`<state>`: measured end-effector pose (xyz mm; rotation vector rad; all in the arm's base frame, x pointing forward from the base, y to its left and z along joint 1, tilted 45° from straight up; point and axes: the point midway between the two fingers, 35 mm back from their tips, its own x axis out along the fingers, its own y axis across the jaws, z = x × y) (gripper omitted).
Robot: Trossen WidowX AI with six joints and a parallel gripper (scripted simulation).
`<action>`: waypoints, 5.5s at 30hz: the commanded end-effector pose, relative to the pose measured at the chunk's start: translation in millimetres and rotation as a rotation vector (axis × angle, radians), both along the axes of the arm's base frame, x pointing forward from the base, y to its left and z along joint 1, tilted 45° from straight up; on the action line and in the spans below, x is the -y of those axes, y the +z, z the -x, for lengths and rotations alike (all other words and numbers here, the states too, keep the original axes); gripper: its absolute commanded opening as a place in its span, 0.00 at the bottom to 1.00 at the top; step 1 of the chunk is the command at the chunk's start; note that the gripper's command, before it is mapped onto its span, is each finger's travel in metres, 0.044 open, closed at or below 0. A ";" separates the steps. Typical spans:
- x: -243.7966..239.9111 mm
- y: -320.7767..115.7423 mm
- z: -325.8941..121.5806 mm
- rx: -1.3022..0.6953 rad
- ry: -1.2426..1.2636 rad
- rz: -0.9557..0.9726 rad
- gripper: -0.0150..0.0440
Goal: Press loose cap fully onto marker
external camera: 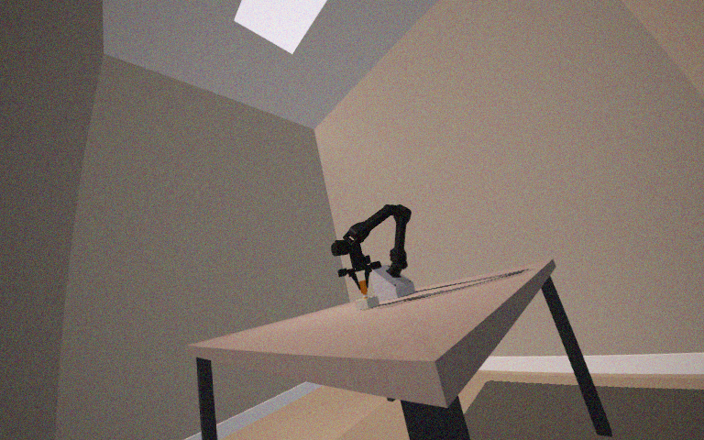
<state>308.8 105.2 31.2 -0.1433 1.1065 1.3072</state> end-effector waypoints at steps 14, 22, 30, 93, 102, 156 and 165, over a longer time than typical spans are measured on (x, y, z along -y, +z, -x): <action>-0.5 -0.8 0.5 -0.008 -0.005 -0.002 0.25; -0.5 -0.8 0.5 -0.008 -0.005 -0.002 0.25; -0.5 -0.8 0.5 -0.008 -0.005 -0.002 0.25; -0.5 -0.8 0.5 -0.008 -0.005 -0.002 0.25; -0.5 -0.8 0.5 -0.008 -0.005 -0.002 0.25; -0.5 -0.8 0.5 -0.008 -0.005 -0.002 0.25; 0.0 -0.3 0.3 -0.002 0.000 0.000 0.57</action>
